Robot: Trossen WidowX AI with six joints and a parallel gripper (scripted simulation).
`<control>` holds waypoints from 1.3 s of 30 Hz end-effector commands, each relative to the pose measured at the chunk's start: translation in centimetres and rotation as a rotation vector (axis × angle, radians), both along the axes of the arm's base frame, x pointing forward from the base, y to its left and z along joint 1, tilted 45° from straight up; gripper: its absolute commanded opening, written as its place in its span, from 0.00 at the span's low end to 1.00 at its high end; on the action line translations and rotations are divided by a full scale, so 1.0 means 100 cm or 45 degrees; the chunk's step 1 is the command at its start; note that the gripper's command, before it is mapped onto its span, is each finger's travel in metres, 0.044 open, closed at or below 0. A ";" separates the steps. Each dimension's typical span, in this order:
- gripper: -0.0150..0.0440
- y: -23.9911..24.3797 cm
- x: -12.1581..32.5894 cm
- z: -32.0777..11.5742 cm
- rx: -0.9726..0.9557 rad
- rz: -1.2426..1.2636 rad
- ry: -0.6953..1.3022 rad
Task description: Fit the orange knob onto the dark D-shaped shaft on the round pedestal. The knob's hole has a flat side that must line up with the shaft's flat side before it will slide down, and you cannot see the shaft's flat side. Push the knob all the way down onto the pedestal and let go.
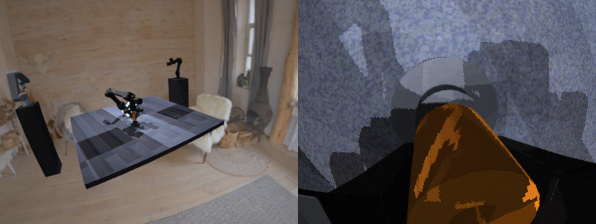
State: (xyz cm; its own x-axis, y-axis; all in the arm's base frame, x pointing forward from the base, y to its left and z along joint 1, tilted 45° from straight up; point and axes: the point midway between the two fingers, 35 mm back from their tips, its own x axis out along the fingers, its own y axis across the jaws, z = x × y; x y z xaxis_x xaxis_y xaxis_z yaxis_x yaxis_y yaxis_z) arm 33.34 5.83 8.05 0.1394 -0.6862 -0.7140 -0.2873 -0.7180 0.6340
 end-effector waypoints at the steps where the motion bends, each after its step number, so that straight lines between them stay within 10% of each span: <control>1: 0.25 0.001 0.001 -0.002 -0.003 0.027 0.019; 39: 0.25 -0.003 0.000 -0.004 -0.005 0.033 0.025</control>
State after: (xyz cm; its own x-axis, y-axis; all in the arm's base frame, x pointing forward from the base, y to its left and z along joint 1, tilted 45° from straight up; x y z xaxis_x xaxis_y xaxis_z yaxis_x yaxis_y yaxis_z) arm 33.31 5.58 7.59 0.1389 -0.6842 -0.7160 -0.2601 -0.7228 0.6403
